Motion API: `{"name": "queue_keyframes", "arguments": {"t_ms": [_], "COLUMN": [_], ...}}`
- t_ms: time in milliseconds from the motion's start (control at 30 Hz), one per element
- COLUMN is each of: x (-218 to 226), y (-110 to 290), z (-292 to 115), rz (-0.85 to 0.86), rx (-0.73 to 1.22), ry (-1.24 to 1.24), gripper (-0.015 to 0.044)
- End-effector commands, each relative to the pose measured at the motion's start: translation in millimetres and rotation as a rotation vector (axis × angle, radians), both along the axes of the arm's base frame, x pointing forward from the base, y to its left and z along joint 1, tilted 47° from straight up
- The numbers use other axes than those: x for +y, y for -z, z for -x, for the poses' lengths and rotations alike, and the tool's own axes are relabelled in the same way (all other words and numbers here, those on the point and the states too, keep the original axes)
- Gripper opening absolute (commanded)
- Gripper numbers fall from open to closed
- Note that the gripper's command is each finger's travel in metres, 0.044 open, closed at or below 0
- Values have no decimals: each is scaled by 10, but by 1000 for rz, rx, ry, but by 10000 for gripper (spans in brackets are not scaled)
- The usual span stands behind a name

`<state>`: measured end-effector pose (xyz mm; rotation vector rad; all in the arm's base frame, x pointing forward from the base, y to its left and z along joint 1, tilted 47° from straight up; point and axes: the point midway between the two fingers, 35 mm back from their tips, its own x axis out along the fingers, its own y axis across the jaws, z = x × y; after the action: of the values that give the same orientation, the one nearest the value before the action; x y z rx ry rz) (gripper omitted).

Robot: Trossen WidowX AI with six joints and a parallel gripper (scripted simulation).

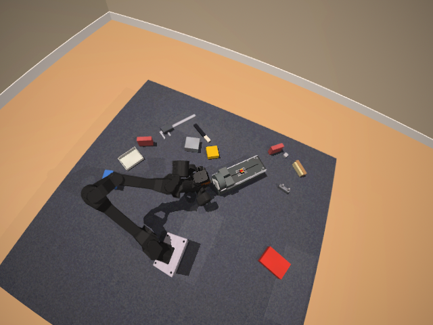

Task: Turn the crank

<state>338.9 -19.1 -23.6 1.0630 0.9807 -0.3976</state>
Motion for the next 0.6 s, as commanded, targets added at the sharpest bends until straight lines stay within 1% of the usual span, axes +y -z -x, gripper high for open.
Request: {"name": "queue_keyframes", "arguments": {"t_ms": [0, 567], "x": [-4, 0], "y": [-13, -1], "z": [-6, 0], "rz": [0, 0], "rx": [-6, -1], "ry": [-1, 0], "gripper": [0, 0]}}
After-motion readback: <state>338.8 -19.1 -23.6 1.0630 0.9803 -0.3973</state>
